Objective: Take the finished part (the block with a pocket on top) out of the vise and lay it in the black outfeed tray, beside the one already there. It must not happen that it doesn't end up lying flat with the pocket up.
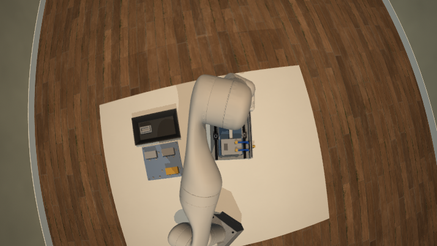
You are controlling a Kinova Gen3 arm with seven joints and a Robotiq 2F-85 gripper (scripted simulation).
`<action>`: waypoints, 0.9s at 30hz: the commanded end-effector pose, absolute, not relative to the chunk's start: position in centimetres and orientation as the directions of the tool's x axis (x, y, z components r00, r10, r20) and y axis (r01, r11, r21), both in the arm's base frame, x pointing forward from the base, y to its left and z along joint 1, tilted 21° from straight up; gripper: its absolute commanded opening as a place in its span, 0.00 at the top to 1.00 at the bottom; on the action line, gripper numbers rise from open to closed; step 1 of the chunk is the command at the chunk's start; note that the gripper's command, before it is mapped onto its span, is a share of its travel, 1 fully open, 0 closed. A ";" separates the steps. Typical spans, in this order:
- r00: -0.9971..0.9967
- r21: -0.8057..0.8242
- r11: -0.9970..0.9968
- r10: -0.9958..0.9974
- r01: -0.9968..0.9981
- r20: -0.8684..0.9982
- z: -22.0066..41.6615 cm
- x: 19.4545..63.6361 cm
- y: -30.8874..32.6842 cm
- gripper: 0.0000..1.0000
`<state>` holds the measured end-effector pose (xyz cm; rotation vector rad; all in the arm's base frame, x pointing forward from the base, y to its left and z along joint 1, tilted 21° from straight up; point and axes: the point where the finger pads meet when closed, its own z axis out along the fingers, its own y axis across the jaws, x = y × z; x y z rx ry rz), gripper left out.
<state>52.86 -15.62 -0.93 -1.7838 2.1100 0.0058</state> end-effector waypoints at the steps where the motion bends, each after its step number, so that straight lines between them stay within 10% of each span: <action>1: -0.115 -0.241 0.185 -0.954 -0.953 -0.278 -1.1 53.1 -15.7 0.33; 27: -0.115 -0.240 0.185 -0.954 -0.953 -0.278 -1.9 53.3 -15.4 0.33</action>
